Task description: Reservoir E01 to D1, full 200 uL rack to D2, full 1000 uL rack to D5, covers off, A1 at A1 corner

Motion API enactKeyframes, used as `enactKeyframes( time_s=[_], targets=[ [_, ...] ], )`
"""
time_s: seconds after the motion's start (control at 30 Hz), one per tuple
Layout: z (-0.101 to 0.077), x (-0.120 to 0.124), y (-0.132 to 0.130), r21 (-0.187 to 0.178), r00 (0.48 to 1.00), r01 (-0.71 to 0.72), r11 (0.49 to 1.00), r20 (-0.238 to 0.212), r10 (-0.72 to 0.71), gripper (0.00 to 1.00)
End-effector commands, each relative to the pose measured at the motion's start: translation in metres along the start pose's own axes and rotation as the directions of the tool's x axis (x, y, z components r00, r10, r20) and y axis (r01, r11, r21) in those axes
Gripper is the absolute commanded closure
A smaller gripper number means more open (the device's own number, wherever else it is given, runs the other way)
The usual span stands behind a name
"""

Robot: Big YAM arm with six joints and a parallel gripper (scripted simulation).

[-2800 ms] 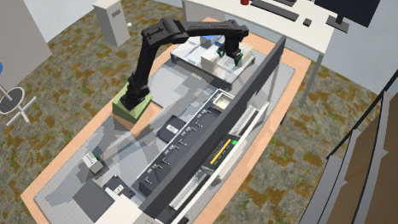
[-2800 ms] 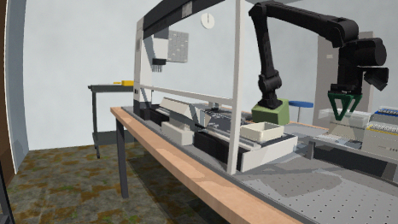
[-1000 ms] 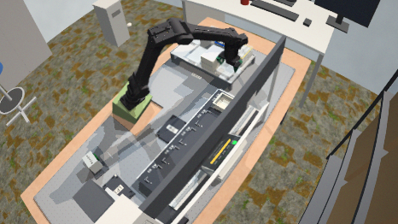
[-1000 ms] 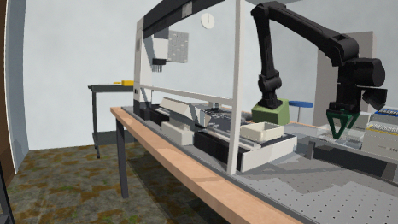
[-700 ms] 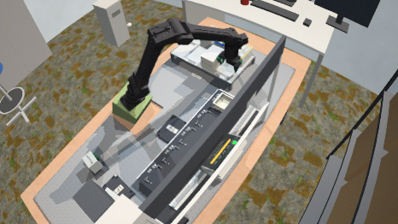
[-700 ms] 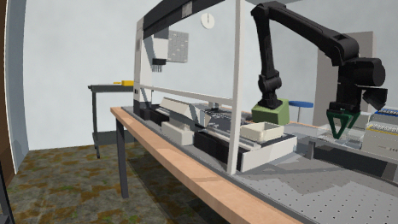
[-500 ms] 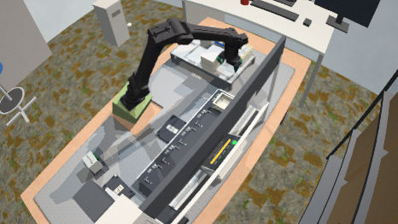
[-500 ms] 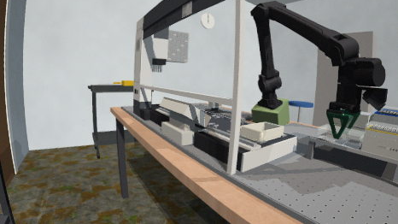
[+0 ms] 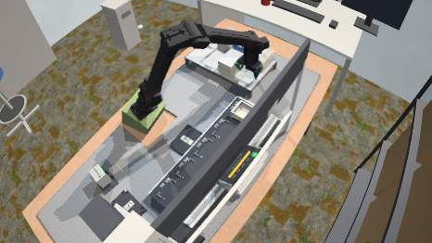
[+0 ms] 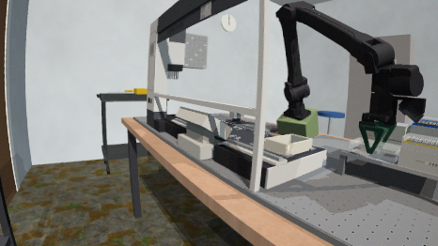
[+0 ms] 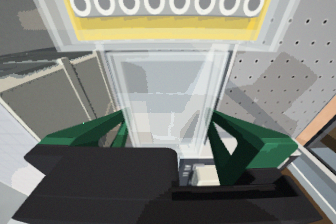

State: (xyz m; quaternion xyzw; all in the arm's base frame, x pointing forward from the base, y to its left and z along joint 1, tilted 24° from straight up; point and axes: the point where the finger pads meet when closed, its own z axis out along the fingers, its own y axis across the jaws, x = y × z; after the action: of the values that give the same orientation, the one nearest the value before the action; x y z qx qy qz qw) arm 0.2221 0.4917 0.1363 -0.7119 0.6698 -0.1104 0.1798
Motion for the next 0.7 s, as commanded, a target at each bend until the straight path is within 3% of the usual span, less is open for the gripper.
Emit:
enactKeyframes(
  time_s=[0.0,0.67],
  targets=[
    [-0.0019,-0.0084,-0.0077,0.008,1.000,-0.001,1.000,0.025,0.000,1.00],
    [0.0077,-0.0057,-0.0049,0.004,1.000,0.004,1.000,0.016,-0.004,1.00]
  ],
)
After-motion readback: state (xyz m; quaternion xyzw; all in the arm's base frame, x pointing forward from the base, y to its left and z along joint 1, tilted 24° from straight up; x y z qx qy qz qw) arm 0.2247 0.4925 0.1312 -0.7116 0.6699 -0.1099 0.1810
